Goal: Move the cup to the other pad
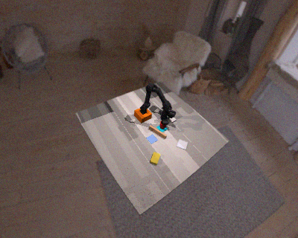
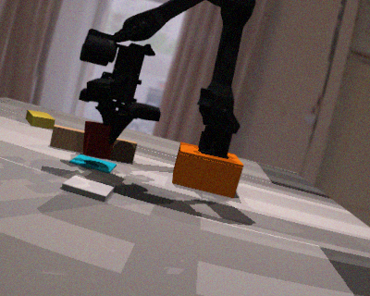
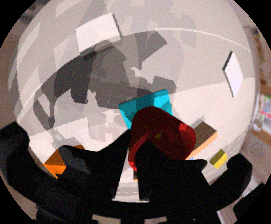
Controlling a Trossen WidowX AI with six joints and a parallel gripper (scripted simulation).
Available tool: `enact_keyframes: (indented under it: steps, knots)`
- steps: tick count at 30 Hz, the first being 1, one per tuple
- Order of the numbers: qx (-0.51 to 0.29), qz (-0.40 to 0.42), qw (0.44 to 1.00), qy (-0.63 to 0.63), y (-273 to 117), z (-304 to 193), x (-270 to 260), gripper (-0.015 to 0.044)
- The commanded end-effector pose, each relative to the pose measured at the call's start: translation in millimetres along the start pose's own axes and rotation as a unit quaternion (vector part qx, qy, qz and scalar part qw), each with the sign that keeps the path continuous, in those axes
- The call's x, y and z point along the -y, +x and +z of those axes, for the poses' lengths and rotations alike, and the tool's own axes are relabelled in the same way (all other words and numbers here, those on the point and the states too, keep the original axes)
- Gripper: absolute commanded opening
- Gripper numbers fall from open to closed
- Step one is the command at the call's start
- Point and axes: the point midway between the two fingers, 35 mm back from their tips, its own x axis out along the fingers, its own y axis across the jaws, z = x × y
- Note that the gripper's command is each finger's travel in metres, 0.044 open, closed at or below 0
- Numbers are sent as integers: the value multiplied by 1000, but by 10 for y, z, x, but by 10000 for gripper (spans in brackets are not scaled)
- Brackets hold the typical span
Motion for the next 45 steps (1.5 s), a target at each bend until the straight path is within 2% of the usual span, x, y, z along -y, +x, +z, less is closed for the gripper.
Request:
enact_keyframes:
  steps: [1, 19, 24, 45]
  knots:
    - [-2, -1, 1000, 2, 74, -13, -6, 0]
    - [-1, 0, 1000, 0, 108, -8, -10, 0]
    - [-1, 0, 1000, 0, 108, -8, -10, 128]
    - [-1, 0, 1000, 1, -110, 3, -4, 128]
